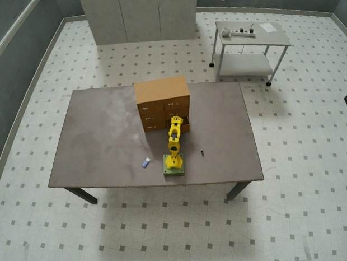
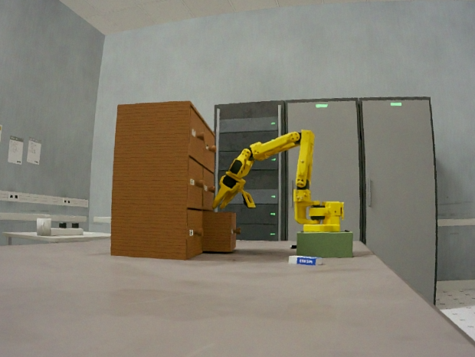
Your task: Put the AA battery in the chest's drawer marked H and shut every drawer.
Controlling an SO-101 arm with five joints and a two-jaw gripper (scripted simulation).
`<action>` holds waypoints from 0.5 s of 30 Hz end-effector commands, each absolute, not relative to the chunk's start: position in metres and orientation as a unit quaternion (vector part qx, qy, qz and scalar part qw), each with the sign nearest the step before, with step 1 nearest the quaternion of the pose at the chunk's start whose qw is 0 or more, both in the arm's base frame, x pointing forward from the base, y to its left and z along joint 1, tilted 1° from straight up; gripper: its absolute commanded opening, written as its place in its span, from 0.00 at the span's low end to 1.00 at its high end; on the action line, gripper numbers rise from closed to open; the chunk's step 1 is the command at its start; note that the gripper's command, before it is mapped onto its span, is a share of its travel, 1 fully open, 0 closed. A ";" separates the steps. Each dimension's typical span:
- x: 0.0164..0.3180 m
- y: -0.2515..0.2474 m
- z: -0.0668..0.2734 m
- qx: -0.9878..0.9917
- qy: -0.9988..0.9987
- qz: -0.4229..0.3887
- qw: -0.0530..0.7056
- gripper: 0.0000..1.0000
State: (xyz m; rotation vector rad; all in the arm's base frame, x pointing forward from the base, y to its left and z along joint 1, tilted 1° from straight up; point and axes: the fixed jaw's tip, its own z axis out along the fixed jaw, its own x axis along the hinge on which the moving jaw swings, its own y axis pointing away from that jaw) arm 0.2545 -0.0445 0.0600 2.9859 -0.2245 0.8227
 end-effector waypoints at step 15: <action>0.252 -0.045 0.075 0.963 -0.082 0.257 0.015 0.25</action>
